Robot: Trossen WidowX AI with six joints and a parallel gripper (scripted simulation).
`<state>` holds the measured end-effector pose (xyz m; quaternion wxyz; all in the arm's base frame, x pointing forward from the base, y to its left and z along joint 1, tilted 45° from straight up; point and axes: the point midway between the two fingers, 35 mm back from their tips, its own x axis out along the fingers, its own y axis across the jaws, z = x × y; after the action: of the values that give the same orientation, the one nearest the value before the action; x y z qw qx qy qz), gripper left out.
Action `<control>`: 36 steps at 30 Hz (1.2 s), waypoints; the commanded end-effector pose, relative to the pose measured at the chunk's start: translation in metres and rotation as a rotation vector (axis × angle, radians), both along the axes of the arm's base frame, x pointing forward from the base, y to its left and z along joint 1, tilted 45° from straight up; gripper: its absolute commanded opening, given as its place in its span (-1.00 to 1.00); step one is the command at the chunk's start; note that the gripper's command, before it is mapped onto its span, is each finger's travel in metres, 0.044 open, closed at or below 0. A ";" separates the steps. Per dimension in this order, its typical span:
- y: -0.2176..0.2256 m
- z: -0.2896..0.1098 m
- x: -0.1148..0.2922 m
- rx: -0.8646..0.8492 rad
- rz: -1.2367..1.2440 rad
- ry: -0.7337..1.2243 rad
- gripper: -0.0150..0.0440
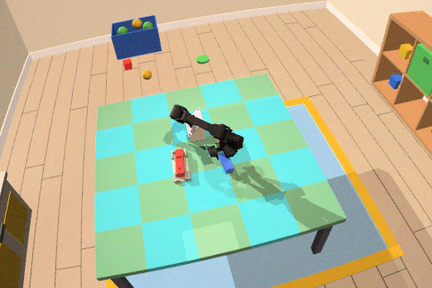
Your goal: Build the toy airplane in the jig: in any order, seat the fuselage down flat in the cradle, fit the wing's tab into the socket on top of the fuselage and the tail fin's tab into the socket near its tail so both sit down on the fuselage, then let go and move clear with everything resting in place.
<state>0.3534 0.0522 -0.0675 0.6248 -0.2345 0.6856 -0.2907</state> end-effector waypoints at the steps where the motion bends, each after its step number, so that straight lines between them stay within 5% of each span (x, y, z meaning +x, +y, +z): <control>1: -0.011 -0.010 -0.002 -0.005 0.002 0.004 1.00; 36: -0.043 -0.042 -0.007 -0.007 0.002 0.004 0.91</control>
<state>0.3483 0.0137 -0.1067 0.6256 -0.2350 0.6842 -0.2920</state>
